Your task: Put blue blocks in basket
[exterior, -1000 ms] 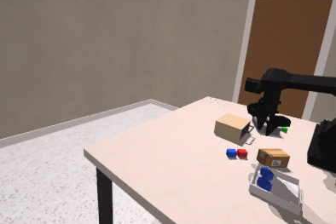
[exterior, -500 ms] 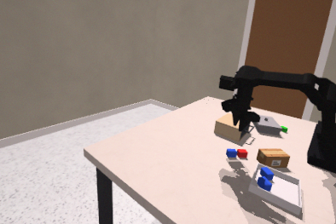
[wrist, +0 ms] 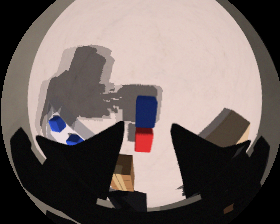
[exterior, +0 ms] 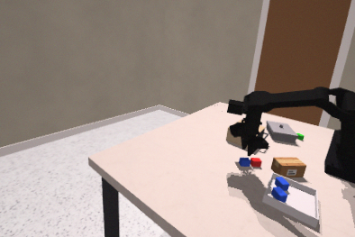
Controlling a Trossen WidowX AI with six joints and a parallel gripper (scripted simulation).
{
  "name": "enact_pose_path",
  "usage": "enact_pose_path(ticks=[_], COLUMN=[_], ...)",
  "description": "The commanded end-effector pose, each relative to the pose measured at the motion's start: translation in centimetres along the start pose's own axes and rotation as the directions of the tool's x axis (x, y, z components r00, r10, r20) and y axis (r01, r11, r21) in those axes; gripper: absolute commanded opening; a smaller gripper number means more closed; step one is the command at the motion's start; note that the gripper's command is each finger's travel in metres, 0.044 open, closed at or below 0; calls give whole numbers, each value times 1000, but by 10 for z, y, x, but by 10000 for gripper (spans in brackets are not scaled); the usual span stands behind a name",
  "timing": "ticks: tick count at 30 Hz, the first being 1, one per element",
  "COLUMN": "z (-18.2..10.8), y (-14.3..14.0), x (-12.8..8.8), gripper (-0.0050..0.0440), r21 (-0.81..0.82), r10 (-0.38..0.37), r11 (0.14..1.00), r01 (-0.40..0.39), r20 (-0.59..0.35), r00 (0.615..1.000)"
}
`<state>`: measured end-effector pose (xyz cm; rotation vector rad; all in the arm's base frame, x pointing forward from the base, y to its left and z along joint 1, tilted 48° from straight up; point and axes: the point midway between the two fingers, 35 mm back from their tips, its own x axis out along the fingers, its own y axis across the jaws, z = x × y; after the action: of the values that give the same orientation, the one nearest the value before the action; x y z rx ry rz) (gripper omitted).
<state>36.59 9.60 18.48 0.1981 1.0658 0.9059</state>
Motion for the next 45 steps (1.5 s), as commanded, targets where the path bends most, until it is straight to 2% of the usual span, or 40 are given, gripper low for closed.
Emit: enact_pose_path(ticks=[1, 4, 17, 23, 24, 38, 45], z=[-1, -1, -2, -2, -2, -2, -1], y=[1, 1, 1, 1, 1, 1, 1], x=[22, 23, 53, 53, 53, 53, 35], gripper=[234, 234, 234, 234, 0, 0, 0], r21=[-2, -2, -2, -2, -2, -2, -2], r10=[-1, -1, -1, -1, -1, -1, -1], r11=[1000, 1000, 1000, 1000, 1000, 1000, 1000], r01=[1, 1, 1, 1, 1, 1, 1], r20=[-3, -3, -3, -3, -3, -3, -3], r00=[1000, 1000, 1000, 1000, 1000, 1000, 1000])
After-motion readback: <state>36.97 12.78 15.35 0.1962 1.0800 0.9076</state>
